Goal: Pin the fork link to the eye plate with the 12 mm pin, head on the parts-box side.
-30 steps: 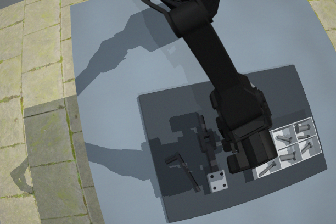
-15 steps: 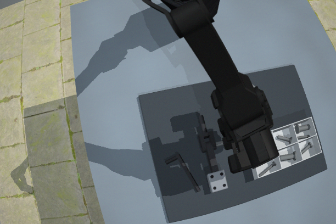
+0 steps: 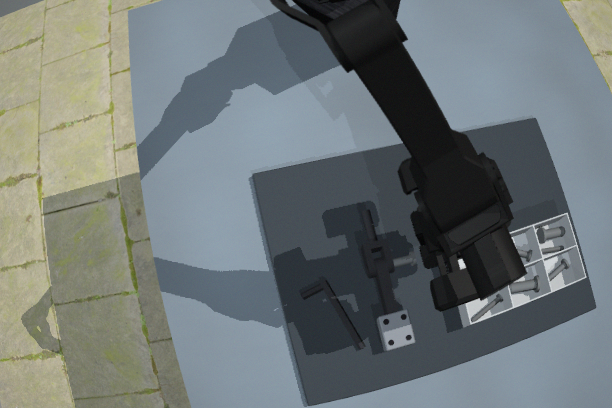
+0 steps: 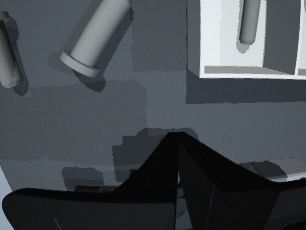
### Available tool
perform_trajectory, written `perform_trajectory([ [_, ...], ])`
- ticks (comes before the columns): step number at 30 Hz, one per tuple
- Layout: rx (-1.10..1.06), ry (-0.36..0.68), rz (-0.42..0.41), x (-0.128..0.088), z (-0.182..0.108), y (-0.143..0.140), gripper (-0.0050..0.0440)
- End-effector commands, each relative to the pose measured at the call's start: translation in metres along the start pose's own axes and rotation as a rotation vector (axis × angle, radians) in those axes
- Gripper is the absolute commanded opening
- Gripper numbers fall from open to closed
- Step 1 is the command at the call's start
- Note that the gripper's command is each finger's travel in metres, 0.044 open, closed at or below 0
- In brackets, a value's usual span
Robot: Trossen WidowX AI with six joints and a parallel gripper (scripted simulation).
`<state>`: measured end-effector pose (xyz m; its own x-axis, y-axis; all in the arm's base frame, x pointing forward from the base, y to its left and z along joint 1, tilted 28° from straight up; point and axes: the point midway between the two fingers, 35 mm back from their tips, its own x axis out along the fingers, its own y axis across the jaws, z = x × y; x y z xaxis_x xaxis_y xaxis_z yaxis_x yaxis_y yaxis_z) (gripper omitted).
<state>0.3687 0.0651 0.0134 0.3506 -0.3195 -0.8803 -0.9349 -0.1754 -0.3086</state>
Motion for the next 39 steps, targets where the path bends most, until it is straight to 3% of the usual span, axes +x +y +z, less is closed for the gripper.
perform_trajectory([
  [1, 0.006, 0.002, -0.001, 0.003, 0.0, 0.0, 0.0],
  [22, 0.006, 0.002, -0.001, 0.029, 0.001, -0.001, 0.0],
  [39, 0.006, 0.002, -0.001, 0.029, 0.001, -0.001, 0.0],
])
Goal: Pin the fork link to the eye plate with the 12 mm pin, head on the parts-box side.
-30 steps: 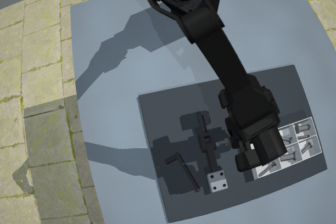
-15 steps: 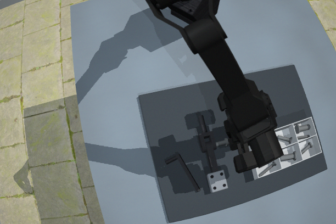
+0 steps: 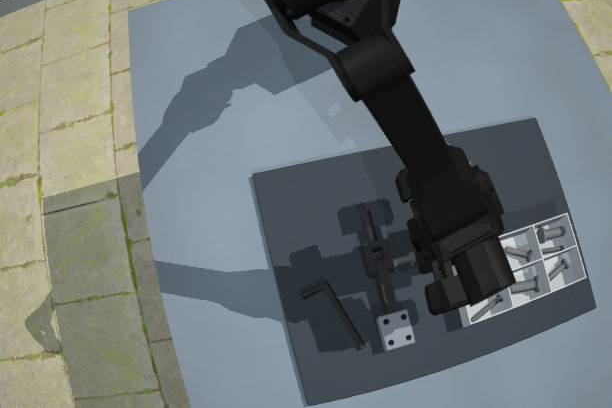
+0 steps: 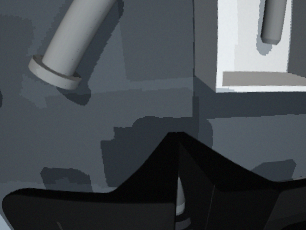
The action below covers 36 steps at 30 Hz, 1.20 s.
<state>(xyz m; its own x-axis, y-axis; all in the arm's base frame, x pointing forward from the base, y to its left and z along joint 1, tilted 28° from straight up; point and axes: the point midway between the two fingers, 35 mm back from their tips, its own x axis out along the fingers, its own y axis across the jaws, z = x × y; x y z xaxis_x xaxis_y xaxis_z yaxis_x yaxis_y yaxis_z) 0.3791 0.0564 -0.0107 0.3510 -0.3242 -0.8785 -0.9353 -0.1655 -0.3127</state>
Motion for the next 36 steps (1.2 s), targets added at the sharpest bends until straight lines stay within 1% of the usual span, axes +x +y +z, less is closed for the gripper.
perform_trajectory([
  [1, -0.005, -0.003, -0.001, 0.002, 0.0, 0.0, 0.0],
  [36, -0.005, -0.003, -0.001, 0.002, -0.011, 0.0, 0.0],
])
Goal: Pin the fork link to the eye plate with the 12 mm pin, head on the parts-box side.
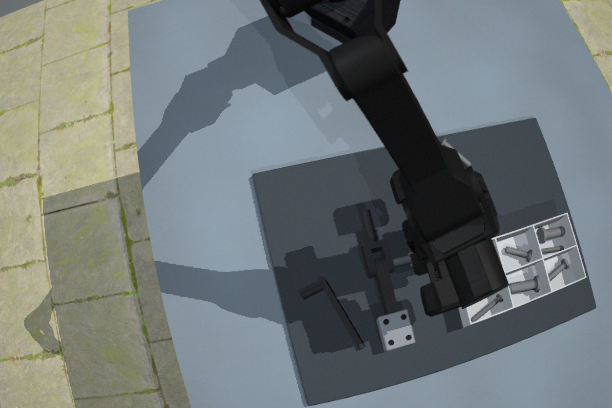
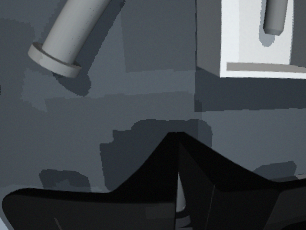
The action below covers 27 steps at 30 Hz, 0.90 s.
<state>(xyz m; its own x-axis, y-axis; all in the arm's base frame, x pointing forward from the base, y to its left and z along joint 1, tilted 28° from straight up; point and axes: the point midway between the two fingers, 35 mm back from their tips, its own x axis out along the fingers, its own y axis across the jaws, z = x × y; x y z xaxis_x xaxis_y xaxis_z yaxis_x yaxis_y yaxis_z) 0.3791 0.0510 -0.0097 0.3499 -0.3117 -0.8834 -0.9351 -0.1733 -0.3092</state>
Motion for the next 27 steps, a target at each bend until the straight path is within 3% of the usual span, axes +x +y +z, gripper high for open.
perform_trajectory([
  [1, 0.003, 0.011, -0.001, 0.0007, -0.0063, -0.0005, 0.0],
  [27, 0.003, 0.011, -0.001, 0.0006, -0.0145, -0.0004, 0.0],
])
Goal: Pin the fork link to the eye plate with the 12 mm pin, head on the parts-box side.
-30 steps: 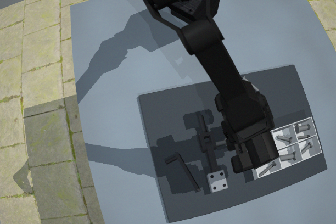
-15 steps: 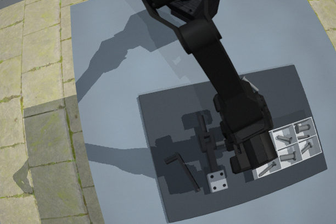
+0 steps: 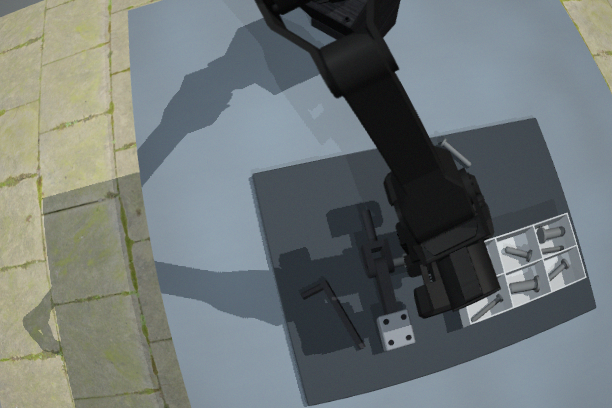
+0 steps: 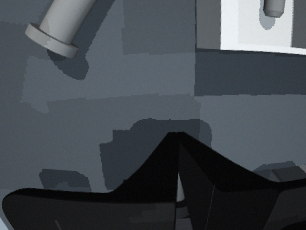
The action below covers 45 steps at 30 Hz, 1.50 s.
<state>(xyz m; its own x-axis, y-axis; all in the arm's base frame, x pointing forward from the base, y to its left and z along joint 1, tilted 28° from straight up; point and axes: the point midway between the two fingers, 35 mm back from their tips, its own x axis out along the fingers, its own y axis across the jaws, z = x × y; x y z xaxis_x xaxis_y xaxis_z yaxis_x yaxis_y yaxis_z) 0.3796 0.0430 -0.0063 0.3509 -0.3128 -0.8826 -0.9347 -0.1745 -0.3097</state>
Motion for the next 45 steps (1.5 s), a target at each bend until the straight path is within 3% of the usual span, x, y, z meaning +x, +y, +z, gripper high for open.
perform_trajectory([
  [1, 0.004, 0.009, 0.0, 0.001, -0.006, 0.0, 0.0],
  [45, 0.004, 0.009, 0.0, 0.001, -0.021, 0.0, 0.0],
])
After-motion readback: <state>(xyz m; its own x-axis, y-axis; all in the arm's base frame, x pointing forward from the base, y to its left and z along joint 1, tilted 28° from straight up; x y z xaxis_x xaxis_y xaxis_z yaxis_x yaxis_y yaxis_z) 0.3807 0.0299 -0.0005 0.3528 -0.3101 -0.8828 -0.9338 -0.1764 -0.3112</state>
